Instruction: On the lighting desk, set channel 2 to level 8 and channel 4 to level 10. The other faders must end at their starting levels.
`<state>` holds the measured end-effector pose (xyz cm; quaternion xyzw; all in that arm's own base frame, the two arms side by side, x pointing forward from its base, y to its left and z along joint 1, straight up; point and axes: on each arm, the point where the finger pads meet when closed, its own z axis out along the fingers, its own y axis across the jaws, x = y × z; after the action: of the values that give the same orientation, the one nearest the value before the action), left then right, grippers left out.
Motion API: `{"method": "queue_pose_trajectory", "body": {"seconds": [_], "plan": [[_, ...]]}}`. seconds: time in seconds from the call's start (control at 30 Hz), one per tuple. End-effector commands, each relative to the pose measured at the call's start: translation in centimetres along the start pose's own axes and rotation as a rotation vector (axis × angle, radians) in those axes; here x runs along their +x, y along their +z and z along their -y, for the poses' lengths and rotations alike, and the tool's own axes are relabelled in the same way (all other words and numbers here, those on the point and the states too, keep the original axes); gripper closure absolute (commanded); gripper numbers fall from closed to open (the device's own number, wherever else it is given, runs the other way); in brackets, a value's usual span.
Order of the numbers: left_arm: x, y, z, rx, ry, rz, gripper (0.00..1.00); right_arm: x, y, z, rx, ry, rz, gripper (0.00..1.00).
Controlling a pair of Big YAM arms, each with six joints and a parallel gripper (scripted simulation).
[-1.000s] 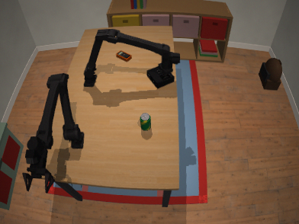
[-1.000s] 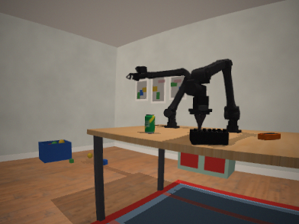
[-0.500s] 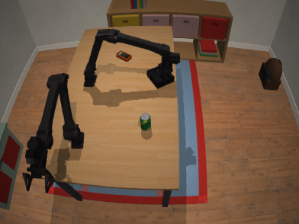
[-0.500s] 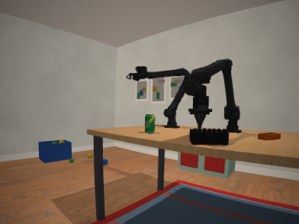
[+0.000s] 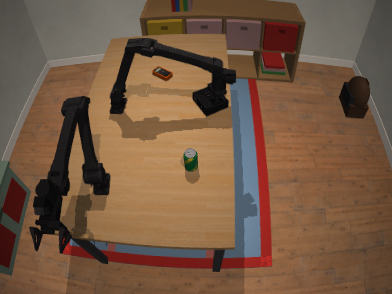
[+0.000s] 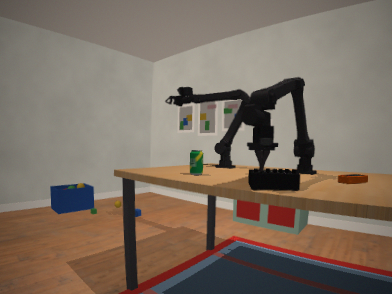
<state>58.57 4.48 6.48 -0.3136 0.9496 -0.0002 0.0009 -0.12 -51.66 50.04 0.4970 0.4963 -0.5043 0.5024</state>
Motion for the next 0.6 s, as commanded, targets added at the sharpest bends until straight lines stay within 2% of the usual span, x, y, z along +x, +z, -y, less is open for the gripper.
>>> {"method": "queue_pose_trajectory", "body": {"seconds": [0.0, 0.5, 0.57], "plan": [[0.5, -1.8, 0.8, 0.019, 0.000, 0.029, 1.00, 0.9, 0.7, -0.3, -0.008, 0.005, -0.008, 0.00], [0.5, -1.8, 0.6, 0.014, -0.002, 0.022, 1.00, 0.9, 0.7, -0.3, -0.008, 0.005, -0.008, 0.00], [-0.6, -2.1, 1.0, 0.020, -0.004, 0.032, 1.00, 0.9, 0.7, -0.3, -0.008, 0.005, -0.008, 0.00]]}}
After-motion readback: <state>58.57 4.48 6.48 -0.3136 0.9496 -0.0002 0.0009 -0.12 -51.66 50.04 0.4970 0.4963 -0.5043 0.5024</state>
